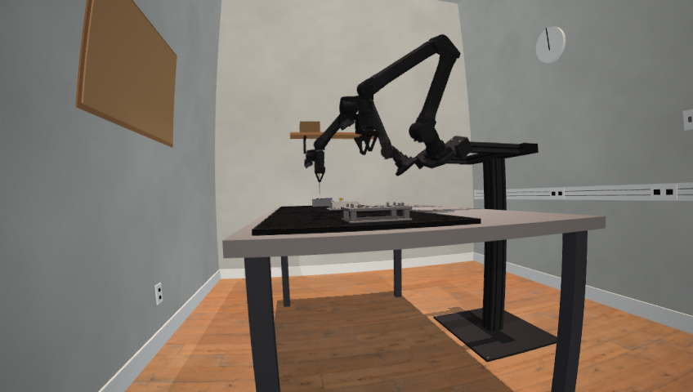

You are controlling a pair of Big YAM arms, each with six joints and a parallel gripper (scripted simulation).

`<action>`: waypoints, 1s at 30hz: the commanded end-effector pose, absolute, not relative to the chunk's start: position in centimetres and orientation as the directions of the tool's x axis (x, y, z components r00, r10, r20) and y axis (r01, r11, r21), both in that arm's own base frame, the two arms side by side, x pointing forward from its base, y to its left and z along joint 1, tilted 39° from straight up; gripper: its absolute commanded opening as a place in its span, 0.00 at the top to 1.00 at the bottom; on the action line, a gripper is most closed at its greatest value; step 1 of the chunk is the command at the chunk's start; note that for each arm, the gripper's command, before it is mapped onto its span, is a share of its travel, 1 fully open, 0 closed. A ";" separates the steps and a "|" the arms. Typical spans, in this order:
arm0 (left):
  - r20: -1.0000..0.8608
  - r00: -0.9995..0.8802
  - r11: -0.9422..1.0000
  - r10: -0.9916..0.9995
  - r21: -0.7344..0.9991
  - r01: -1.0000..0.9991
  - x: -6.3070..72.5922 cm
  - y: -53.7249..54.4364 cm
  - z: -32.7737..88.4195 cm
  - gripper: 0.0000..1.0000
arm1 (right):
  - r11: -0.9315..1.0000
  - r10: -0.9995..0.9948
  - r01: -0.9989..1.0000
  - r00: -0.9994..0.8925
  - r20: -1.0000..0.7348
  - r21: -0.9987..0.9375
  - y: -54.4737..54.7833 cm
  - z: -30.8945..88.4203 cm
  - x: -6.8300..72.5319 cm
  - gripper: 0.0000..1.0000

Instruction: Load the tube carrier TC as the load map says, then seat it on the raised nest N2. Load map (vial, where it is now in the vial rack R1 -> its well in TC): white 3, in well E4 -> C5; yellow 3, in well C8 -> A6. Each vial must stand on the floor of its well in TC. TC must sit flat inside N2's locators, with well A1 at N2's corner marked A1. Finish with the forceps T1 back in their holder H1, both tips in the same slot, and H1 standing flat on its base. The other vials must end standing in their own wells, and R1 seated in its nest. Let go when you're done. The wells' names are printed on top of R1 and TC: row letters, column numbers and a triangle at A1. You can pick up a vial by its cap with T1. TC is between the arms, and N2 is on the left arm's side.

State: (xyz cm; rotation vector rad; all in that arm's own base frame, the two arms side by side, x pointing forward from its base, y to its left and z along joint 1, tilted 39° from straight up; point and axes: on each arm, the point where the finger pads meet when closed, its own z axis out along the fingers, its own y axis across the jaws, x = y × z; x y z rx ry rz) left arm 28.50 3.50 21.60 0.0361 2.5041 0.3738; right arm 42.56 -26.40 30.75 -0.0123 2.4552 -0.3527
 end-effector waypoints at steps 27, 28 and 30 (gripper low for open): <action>-0.582 -0.804 0.960 0.124 0.276 -0.052 29.0 3.4 22.9 0.00 | 0.962 -0.103 0.083 -0.772 -0.627 -0.261 -26.3 31.2 43.2 0.93; -0.582 -0.804 0.960 0.124 0.276 -0.052 29.0 3.4 22.9 0.00 | 0.962 -0.102 0.082 -0.774 -0.624 -0.259 -26.2 30.9 43.2 0.93; -0.582 -0.804 0.960 0.124 0.276 -0.052 29.0 3.4 22.9 0.00 | 0.962 -0.103 0.084 -0.772 -0.627 -0.261 -26.3 31.1 43.2 0.93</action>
